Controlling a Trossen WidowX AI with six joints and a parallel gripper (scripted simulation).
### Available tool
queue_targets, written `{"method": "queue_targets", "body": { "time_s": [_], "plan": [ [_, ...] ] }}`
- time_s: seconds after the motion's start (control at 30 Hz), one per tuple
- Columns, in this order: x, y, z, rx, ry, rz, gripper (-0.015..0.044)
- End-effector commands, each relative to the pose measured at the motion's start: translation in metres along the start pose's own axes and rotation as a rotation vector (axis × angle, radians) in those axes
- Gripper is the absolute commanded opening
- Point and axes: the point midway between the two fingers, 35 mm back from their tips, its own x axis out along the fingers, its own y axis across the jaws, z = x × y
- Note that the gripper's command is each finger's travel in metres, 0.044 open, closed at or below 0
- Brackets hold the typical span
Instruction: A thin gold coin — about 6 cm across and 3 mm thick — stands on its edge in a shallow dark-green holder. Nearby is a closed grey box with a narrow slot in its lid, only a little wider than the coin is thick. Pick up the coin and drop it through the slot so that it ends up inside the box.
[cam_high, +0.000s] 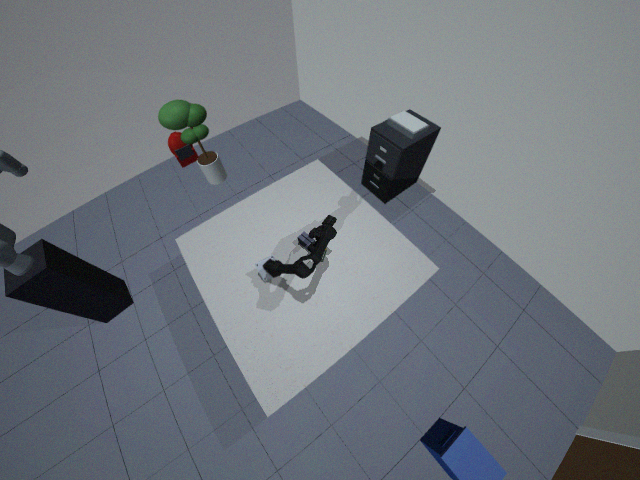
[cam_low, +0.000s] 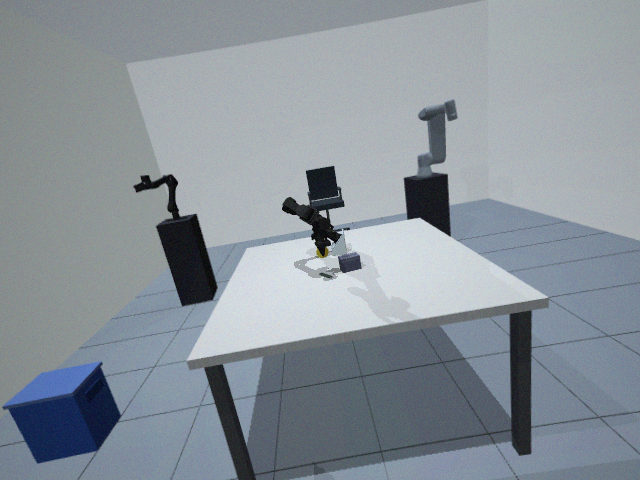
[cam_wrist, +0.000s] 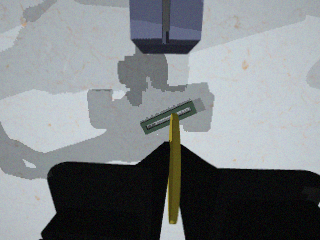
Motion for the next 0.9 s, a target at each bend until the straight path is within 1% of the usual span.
{"method": "queue_targets", "body": {
  "time_s": [0.0, 0.87],
  "plan": [
    [0.002, -0.001, 0.012, -0.007, -0.006, 0.006, 0.0],
    [0.0, -0.003, 0.08, -0.009, -0.015, 0.003, 0.0]
  ]
}}
